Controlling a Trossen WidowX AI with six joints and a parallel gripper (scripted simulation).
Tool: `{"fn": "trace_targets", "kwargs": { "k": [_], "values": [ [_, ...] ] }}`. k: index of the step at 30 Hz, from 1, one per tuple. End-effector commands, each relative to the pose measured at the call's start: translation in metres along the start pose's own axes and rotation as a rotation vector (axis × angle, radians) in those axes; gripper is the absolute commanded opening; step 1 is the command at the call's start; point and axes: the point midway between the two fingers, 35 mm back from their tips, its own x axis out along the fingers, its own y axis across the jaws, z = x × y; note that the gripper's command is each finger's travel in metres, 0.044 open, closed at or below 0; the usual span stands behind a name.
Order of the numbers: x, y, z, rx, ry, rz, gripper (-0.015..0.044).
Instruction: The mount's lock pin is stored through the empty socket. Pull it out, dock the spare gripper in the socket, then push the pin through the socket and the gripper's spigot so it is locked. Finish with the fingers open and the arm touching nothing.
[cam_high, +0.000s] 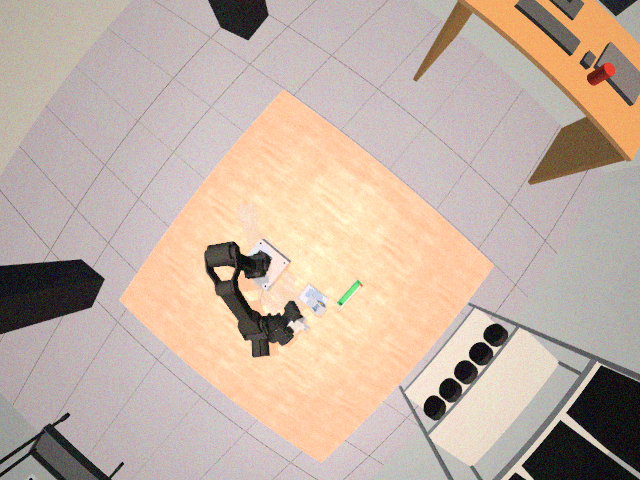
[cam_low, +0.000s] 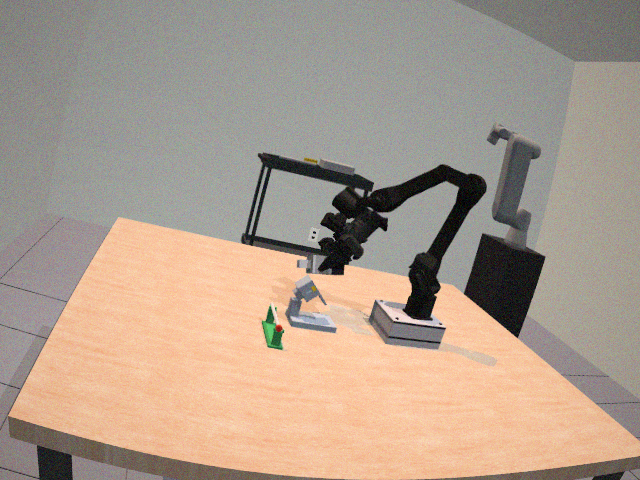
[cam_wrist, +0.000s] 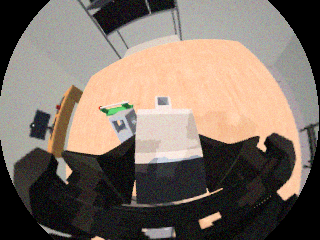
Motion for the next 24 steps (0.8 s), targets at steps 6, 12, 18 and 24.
{"fn": "trace_targets", "kwargs": {
  "k": [6, 12, 18, 24],
  "values": [
    [-0.003, 0.021, -0.008, 0.278, 0.052, 0.124, 0.0],
    [-0.007, 0.036, -0.015, 0.481, 0.107, 0.199, 0.0],
    [-0.012, 0.05, -0.02, 0.69, 0.169, 0.268, 0.0],
    [-0.019, 0.065, -0.022, 0.91, 0.241, 0.332, 0.0]
  ]
}}
